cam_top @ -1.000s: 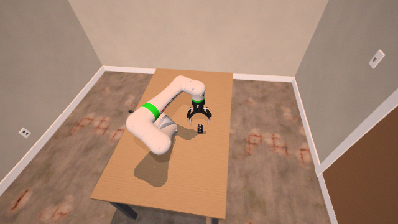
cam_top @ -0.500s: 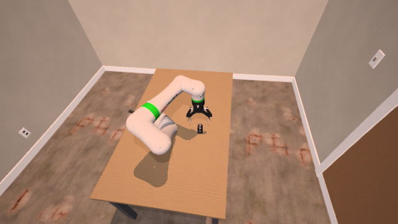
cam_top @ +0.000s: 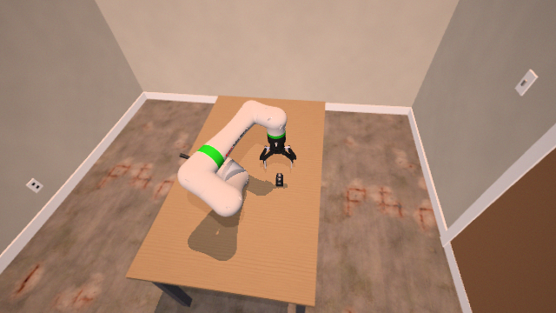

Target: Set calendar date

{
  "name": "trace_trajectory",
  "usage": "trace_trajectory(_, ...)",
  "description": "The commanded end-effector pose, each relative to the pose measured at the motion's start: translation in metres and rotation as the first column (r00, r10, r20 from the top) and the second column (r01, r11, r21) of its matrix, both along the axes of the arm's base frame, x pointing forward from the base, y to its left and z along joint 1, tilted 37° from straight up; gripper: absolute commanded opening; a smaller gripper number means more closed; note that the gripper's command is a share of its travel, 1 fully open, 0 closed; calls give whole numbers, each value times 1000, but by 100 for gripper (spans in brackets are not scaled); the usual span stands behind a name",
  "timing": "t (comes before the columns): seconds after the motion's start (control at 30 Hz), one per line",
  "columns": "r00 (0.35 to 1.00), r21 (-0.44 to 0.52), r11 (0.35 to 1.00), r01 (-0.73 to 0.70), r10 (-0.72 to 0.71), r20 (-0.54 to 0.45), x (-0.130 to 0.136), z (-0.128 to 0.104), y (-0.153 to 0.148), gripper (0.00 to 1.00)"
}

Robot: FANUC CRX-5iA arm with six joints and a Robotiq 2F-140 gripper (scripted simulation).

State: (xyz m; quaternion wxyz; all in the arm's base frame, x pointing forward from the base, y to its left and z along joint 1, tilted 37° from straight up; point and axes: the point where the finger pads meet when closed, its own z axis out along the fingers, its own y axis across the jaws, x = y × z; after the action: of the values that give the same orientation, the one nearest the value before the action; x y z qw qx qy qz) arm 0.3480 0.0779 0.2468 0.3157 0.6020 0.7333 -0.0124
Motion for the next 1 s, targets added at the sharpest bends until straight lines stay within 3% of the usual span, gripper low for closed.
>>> trace_trajectory(0.0,1000,0,1000,0,0,1,-5,8,4,100)
trace_trajectory(0.27,1000,0,1000,0,0,1,-11,20,10,100)
trace_trajectory(0.97,1000,0,1000,0,0,1,-11,20,10,100)
